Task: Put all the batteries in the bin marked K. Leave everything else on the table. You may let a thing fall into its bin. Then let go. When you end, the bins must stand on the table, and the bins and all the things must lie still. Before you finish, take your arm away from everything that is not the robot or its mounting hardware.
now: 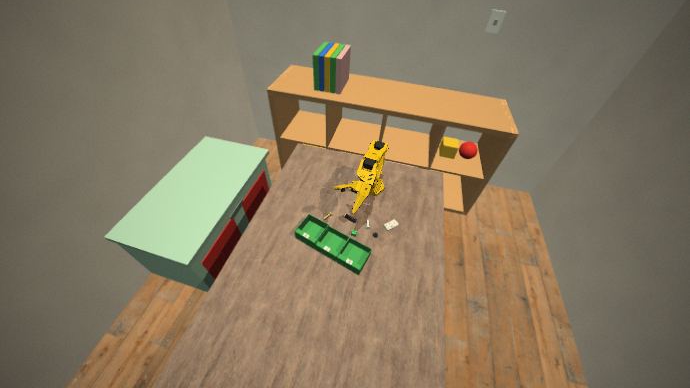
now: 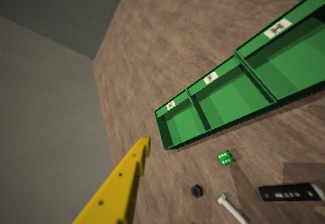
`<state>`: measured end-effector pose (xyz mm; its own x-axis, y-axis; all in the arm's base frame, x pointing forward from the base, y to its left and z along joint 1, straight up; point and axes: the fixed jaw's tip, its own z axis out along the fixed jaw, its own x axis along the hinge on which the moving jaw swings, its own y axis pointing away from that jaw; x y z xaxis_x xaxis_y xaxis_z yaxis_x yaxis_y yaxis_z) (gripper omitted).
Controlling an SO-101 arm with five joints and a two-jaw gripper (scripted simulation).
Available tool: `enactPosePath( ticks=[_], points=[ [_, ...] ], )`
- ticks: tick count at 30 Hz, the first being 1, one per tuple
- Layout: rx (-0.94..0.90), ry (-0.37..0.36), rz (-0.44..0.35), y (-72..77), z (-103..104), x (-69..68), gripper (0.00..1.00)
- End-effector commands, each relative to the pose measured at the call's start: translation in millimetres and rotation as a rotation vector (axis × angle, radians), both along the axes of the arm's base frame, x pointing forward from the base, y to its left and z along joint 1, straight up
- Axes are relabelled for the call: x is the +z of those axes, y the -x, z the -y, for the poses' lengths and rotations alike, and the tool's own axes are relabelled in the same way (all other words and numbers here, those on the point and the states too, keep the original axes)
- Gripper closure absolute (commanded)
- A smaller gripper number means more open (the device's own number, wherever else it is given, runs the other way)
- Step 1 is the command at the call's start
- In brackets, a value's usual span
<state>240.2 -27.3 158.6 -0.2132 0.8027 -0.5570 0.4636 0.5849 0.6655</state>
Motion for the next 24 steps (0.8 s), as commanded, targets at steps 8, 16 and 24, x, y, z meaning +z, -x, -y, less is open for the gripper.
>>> enactPosePath(
  ticks=[8,16,24],
  points=[
    [0.125,0.136,-0.173,8.4,-6,-11.4,0.00],
    [0.295,0.267,-0.381,23.7,-13,-26.3,0.00],
    [0.586,0.413,-0.649,52.7,-22,-39.6,0.00]
  ],
)
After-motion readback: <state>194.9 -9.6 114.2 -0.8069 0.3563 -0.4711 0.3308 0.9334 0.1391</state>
